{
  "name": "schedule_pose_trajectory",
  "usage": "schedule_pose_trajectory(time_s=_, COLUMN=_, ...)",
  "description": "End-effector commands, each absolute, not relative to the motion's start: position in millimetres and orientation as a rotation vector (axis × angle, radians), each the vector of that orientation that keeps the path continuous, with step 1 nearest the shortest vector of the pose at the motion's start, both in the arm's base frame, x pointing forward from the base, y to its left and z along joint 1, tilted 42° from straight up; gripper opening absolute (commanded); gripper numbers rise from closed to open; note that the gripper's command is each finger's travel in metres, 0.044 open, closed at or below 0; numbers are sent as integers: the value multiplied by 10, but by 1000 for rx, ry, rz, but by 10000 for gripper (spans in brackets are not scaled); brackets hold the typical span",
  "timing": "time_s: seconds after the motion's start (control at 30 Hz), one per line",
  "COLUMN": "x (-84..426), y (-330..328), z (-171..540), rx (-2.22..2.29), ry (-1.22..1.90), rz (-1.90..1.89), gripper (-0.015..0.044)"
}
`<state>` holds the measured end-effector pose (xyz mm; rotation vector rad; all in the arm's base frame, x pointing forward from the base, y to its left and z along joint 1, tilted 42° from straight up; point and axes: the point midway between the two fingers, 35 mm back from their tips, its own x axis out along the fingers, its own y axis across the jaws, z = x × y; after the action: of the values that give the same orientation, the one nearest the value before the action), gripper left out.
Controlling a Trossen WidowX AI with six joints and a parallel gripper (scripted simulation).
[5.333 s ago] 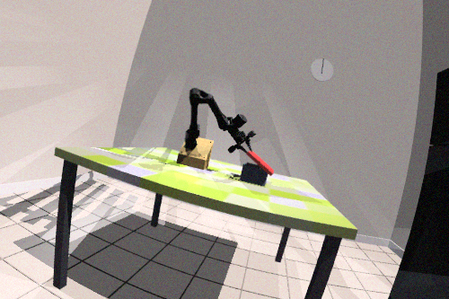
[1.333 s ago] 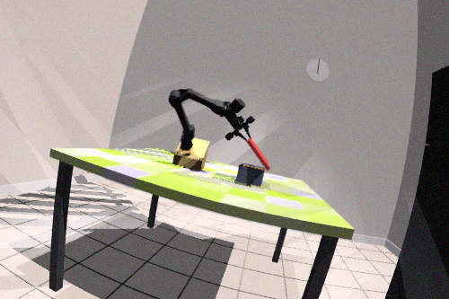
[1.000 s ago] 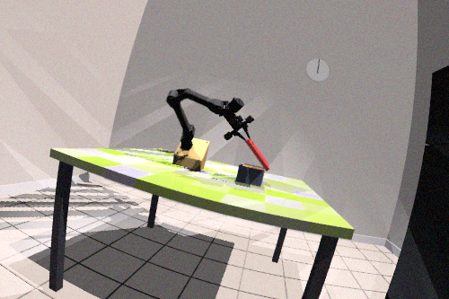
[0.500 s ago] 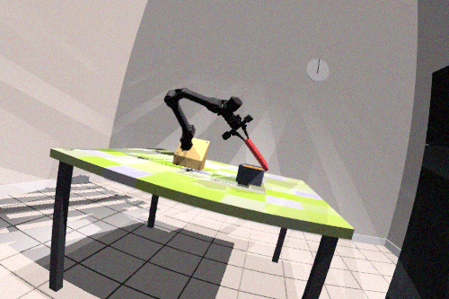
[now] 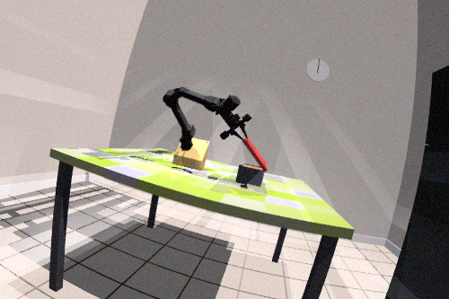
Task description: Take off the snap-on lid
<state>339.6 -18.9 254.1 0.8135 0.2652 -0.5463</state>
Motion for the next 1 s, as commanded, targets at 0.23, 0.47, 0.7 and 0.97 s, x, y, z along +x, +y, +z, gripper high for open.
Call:
schedule_pose_trajectory(time_s=0.23, x=3375, y=-334, z=2732, rx=816, ry=258, rz=-533, gripper=0)
schedule_pose_trajectory(time_s=0.47, x=3358, y=-439, z=2825, rx=815, ry=257, rz=-532, gripper=0)
schedule_pose_trajectory(time_s=0.7, x=3341, y=-544, z=2919, rx=814, ry=256, rz=-532, gripper=0)
schedule_pose_trajectory(time_s=0.97, x=3320, y=-663, z=3026, rx=813, ry=255, rz=-532, gripper=0)
